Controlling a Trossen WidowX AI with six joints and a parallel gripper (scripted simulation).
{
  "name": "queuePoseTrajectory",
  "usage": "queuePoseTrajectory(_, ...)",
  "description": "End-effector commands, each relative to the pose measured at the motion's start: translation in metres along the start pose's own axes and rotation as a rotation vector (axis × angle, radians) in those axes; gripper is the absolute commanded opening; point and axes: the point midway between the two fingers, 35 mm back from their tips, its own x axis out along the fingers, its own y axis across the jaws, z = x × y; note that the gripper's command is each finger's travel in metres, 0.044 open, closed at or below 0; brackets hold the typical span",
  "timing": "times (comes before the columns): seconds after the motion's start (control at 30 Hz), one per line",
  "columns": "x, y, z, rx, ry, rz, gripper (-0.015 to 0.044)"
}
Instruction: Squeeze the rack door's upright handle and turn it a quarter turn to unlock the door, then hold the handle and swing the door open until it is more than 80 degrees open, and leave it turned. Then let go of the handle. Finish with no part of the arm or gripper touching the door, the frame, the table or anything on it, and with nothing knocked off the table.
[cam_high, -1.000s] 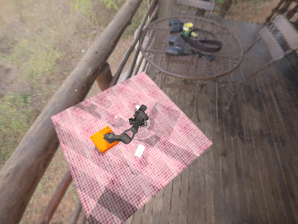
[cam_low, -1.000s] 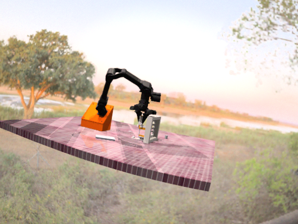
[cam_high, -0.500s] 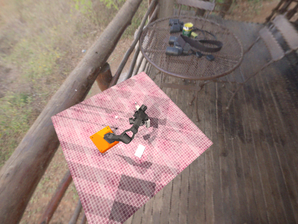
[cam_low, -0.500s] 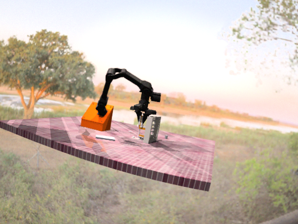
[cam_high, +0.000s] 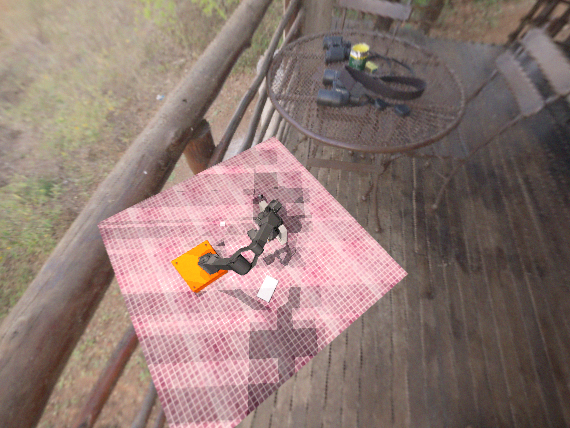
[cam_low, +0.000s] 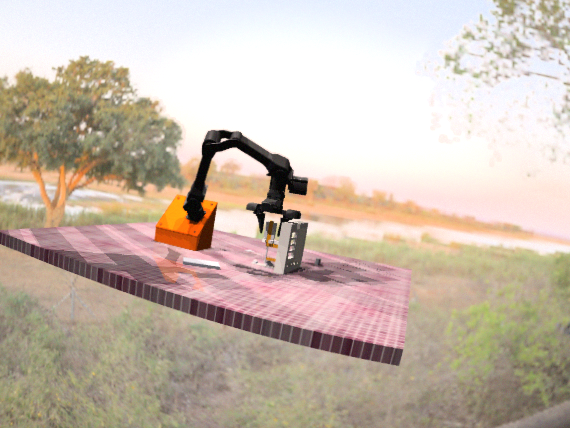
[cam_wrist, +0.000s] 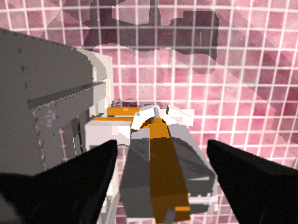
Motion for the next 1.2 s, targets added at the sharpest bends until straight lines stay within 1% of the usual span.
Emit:
queuePoseTrajectory(0.0, 0.0001, 0.0002, 0.0000, -0.155, 0.000, 0.001, 0.0298)
queuePoseTrajectory(1.17, 0.0000, 0.0003, 0.0000, -1.889, -0.001, 0.001, 0.0298)
